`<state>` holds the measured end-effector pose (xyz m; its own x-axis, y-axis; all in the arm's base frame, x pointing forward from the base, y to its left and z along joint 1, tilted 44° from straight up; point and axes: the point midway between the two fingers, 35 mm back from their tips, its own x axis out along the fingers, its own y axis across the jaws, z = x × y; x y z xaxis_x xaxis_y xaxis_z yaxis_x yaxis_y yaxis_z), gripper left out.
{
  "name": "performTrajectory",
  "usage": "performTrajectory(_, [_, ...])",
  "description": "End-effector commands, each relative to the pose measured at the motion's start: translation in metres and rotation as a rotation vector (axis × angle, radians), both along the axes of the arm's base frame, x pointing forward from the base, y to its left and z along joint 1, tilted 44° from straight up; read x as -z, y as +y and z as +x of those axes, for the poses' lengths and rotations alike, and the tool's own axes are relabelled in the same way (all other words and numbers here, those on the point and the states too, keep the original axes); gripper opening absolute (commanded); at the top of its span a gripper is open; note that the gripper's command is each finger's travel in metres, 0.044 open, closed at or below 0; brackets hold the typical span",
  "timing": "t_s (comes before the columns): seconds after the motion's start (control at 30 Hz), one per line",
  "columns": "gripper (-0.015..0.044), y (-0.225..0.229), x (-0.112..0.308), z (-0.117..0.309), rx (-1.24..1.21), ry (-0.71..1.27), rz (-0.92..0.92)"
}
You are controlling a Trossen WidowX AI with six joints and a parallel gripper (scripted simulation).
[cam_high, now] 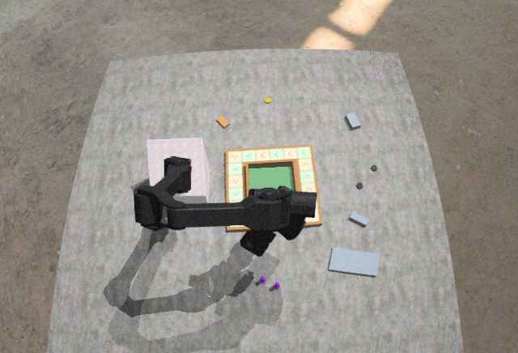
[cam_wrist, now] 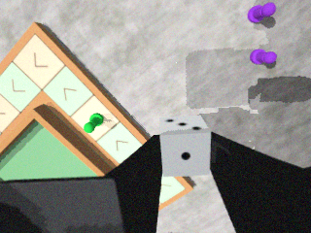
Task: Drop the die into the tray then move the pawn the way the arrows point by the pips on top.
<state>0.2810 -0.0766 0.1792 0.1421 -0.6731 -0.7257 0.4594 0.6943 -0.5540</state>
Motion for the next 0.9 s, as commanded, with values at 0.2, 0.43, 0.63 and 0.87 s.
performTrajectory(0.2, [0.0000,0.024,0.033,0.010,-0.263,0.254,-0.035])
performTrajectory(0.43, [0.0000,0.038,0.053,0.013,-0.440,0.418,-0.064])
performTrajectory(0.63, [0.0000,0.050,0.070,0.014,-0.589,0.559,-0.090])
performTrajectory(0.87, [0.0000,0.065,0.089,0.014,-0.769,0.720,-0.122])
